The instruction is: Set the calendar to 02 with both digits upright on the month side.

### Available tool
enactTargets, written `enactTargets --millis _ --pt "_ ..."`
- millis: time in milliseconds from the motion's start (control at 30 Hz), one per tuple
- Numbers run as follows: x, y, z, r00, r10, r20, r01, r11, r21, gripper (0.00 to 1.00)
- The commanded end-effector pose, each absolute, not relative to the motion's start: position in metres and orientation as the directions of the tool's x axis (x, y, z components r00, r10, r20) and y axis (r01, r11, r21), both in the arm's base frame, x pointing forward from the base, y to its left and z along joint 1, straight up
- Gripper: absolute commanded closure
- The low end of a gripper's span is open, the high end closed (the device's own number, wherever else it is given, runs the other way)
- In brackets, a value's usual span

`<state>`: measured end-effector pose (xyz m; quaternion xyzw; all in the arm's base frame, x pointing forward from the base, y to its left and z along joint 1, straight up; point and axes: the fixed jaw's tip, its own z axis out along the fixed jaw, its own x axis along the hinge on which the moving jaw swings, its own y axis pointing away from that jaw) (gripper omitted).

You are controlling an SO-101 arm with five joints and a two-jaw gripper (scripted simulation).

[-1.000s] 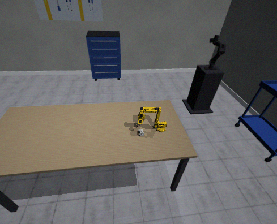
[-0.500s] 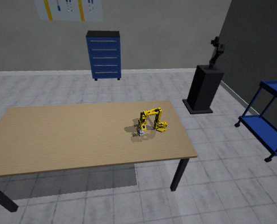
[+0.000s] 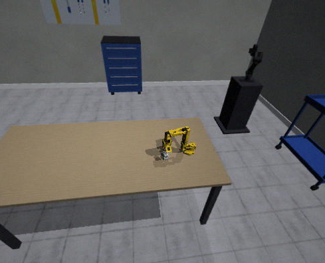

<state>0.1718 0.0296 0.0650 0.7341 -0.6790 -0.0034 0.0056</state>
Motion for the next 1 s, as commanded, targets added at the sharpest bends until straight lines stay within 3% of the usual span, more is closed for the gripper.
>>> enactTargets --millis 0,967 --pt "0.1777 0.0330 0.0740 0.100 -0.995 -0.004 -0.994 -0.099 -0.044 1.00" --pt "0.1784 0.0333 0.0714 0.108 -0.994 -0.003 -0.993 -0.108 -0.044 1.00"
